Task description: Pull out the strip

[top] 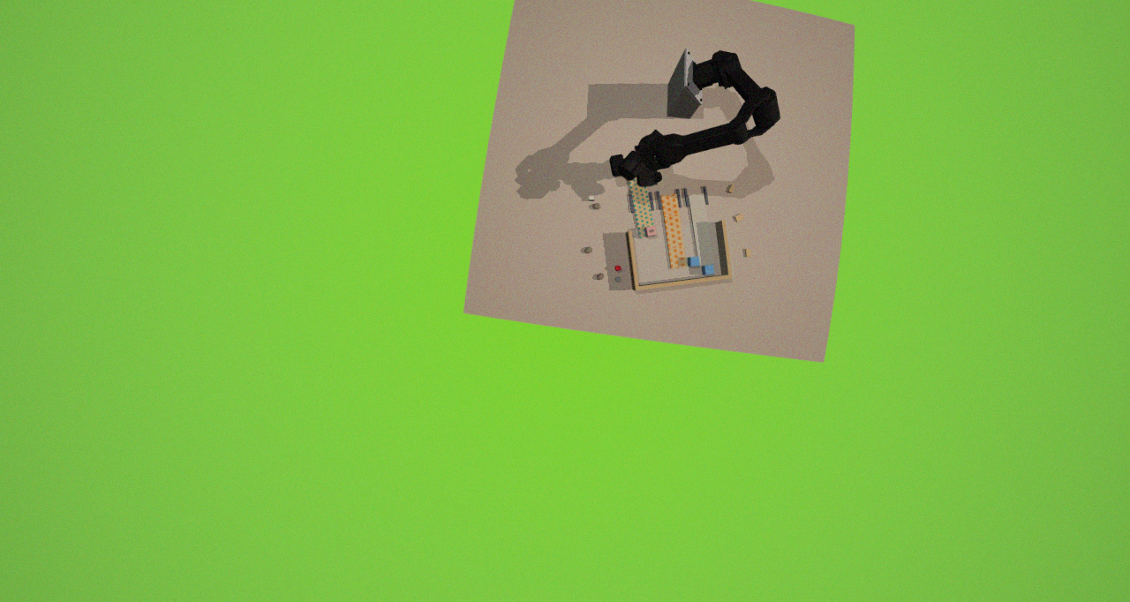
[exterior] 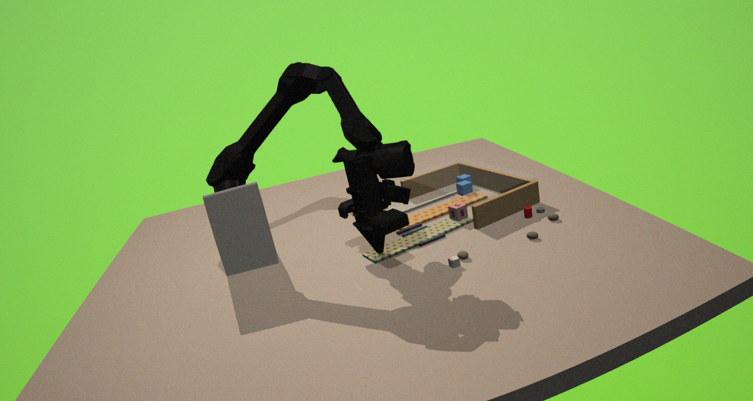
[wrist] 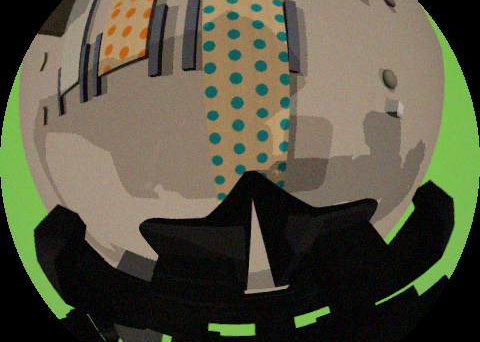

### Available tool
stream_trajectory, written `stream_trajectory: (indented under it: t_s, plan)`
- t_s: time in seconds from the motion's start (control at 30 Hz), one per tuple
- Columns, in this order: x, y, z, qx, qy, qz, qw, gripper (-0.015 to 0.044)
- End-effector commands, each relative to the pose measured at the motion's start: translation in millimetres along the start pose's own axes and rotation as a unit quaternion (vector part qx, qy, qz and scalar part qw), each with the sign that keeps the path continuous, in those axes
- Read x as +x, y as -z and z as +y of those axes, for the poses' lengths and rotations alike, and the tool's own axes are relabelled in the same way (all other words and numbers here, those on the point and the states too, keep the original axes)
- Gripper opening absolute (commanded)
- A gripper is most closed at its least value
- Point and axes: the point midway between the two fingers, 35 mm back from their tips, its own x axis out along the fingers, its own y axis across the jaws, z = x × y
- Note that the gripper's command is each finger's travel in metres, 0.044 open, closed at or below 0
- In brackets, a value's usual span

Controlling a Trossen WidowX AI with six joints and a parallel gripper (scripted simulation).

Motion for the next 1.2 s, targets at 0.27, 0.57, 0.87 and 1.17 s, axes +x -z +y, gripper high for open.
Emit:
stream_trajectory:
  t_s: [0.27, 0.57, 0.87, 1.17]
  plan:
    - [5, 26, 5, 0.004, -0.004, 0.013, 1.000, 0.0000]
    - [5, 40, 6, 0.004, -0.004, 0.014, 1.000, 0.0000]
    - [4, 54, 7, 0.004, -0.004, 0.014, 1.000, 0.0000]
    - [4, 61, 7, 0.004, -0.004, 0.014, 1.000, 0.0000]
